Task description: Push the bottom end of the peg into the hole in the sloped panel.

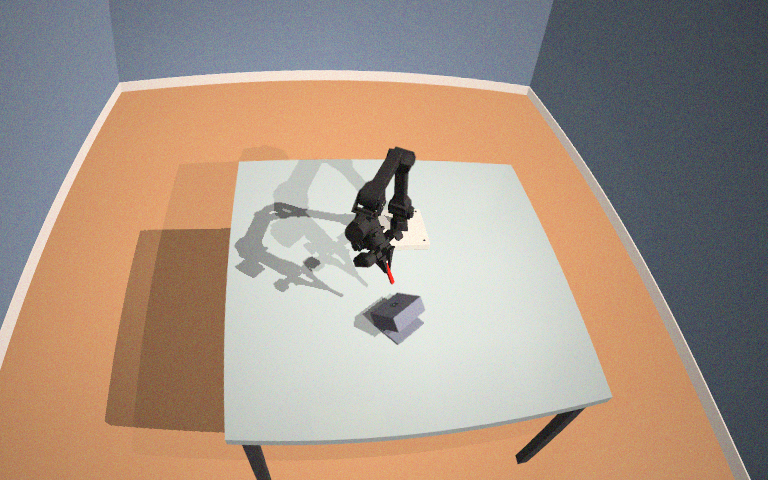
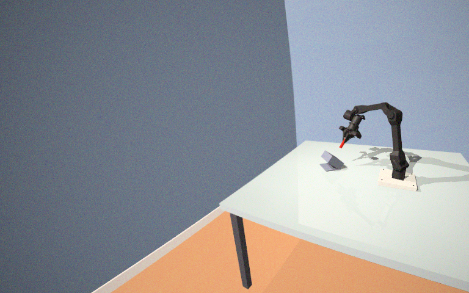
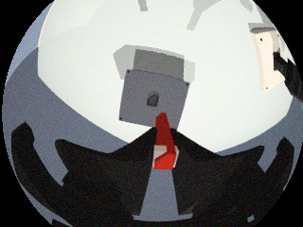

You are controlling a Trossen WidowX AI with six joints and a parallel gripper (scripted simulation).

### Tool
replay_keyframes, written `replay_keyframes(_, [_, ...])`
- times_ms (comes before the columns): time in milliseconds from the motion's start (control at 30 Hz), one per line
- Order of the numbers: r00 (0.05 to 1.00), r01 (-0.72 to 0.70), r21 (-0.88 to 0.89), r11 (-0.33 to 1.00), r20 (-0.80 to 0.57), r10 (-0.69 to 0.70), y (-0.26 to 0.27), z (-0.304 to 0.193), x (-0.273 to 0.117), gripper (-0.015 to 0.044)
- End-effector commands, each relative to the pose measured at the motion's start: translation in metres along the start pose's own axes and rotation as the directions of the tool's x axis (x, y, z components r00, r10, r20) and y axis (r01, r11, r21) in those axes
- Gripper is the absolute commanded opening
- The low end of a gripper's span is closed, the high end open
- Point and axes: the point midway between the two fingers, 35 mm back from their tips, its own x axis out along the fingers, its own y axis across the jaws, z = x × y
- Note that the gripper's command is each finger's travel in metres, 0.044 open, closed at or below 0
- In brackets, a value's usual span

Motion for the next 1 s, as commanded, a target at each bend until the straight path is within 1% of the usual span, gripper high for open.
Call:
replay_keyframes(0, [1.000,-0.009,0.048,0.999,-0.014,0.009,0.002,0.003,-0.003,0.0000])
replay_keyframes(967, [0.999,-0.029,0.147,0.989,-0.034,0.034,0.010,0.009,0.041,0.0000])
